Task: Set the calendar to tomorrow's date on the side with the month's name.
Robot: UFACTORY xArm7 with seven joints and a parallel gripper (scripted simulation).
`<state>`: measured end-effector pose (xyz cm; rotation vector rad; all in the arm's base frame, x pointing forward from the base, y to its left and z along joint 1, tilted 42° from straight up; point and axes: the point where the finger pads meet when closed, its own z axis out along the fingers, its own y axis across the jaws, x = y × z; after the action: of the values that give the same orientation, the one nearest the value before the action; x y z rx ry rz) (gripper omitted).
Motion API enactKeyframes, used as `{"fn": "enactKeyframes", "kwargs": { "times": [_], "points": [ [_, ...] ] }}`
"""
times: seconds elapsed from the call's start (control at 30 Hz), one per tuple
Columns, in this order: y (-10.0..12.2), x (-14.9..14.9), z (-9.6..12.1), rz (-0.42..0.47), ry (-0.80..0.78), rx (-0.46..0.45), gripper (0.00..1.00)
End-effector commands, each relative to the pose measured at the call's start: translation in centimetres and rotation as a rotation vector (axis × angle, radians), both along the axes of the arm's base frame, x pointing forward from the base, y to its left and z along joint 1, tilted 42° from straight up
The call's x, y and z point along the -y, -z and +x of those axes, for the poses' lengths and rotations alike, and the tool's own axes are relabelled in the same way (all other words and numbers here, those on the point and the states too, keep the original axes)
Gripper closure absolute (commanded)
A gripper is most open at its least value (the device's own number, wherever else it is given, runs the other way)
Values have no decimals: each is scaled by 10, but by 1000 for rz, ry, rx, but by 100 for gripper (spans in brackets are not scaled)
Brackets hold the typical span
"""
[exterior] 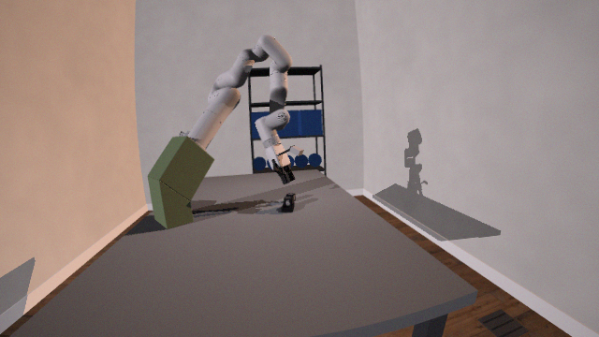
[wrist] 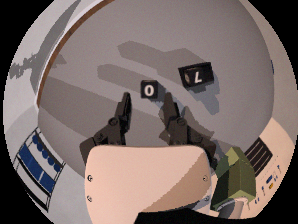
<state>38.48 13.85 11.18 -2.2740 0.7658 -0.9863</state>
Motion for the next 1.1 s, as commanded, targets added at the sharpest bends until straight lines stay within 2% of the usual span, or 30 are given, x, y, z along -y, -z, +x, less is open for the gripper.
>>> {"fn": "enactKeyframes", "kwargs": {
  "times": [0.0,0.27,0.57,0.87,1.07],
  "points": [
    [0,2,0,-38,51,33,51],
    [0,0,1,-39,63,49,51],
    [3,-3,-1,-96,193,186,51],
    [3,-2,-1,-110,217,208,51],
    [5,-5,1,-143,309,300,51]
  ]
}}
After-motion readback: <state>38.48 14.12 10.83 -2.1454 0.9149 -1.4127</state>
